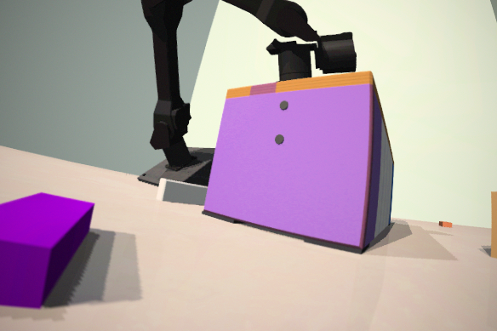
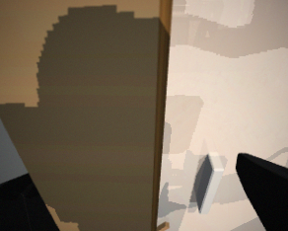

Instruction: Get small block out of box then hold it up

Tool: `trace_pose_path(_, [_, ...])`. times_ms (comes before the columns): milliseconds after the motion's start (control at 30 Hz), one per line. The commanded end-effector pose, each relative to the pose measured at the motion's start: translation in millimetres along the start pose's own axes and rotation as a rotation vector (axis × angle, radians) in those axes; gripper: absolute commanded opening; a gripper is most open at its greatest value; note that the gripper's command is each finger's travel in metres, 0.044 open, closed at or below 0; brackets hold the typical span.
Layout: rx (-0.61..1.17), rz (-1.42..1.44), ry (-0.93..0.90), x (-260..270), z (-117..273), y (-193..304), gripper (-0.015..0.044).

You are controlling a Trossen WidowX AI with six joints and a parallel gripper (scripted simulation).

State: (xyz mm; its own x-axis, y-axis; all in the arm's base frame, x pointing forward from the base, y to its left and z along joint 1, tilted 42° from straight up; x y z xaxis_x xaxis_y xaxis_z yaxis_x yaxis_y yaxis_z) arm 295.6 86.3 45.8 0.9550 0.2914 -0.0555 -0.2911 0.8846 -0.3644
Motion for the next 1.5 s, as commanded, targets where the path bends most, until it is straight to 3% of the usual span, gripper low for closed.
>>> trace_pose_path(0, [0.001, -0.001, 0.001, 0.4, -1.7, 4.4, 0.04])
trace_pose_path(1467, [0.002, -0.001, 0.0, 5.5, -8.7, 23.5, 0.04])
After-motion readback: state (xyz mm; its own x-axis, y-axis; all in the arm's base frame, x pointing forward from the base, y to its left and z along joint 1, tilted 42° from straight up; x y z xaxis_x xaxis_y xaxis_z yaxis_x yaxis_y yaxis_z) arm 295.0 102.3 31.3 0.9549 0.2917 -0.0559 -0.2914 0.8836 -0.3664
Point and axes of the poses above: the point midway between the two fingers, 35 mm back from their tips, its own z axis back along the fingers, its own x axis across the jaws, y = z × x, the point moved 1 cm from there along z, back along the fingers, and after that the axes turned 9 degrees about z, right-handed, at the moved point
